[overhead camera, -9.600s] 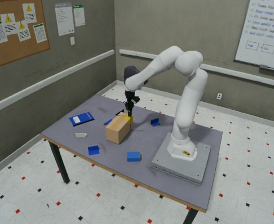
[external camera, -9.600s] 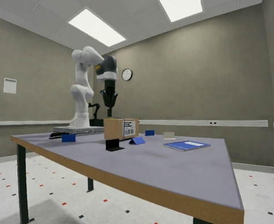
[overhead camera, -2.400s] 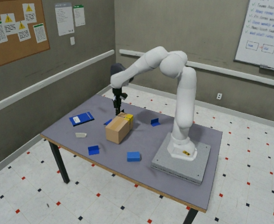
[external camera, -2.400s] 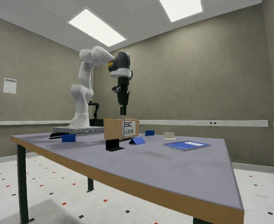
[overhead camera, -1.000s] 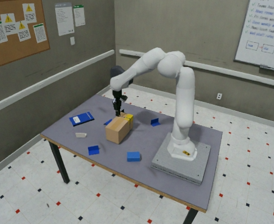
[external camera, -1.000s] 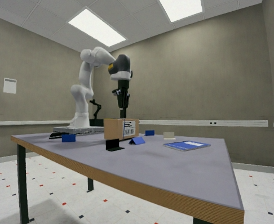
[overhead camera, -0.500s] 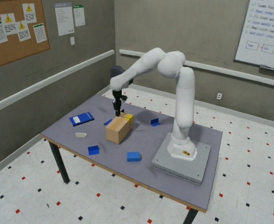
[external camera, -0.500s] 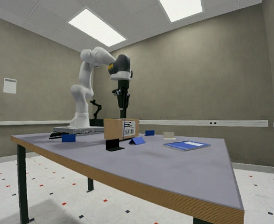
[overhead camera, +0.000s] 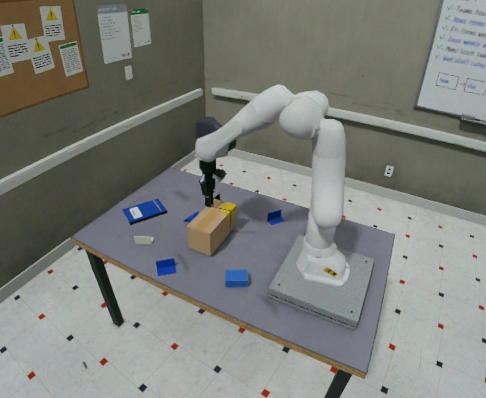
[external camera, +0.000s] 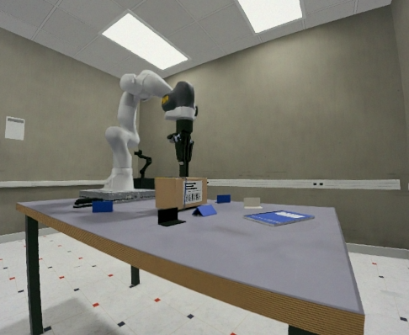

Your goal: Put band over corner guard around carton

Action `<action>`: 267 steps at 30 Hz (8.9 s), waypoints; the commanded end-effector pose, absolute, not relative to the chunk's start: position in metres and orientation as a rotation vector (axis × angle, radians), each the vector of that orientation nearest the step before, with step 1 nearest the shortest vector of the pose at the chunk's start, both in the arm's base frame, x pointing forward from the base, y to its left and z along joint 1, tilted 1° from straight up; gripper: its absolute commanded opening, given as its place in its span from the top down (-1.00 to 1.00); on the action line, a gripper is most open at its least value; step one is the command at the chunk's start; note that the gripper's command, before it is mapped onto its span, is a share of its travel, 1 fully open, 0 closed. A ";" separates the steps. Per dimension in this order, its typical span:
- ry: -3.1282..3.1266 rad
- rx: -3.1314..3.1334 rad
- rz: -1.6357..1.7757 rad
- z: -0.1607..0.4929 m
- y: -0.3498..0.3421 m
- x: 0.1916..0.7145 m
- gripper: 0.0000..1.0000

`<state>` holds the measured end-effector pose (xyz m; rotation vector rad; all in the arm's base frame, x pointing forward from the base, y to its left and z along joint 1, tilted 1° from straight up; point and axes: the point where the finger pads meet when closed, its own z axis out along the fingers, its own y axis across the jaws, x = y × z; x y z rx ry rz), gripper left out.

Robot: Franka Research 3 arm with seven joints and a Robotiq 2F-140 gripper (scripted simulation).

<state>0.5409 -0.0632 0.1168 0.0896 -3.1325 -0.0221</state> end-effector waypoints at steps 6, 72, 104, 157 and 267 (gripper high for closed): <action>-3.134 0.095 -0.023 0.115 -0.064 0.541 0.63; -3.134 0.095 -0.023 0.109 -0.063 0.541 0.63; -3.134 0.095 -0.023 0.109 -0.063 0.541 0.80; -3.134 0.095 -0.023 0.111 -0.079 0.541 0.80; -3.134 0.095 -0.023 0.190 -0.080 0.542 0.63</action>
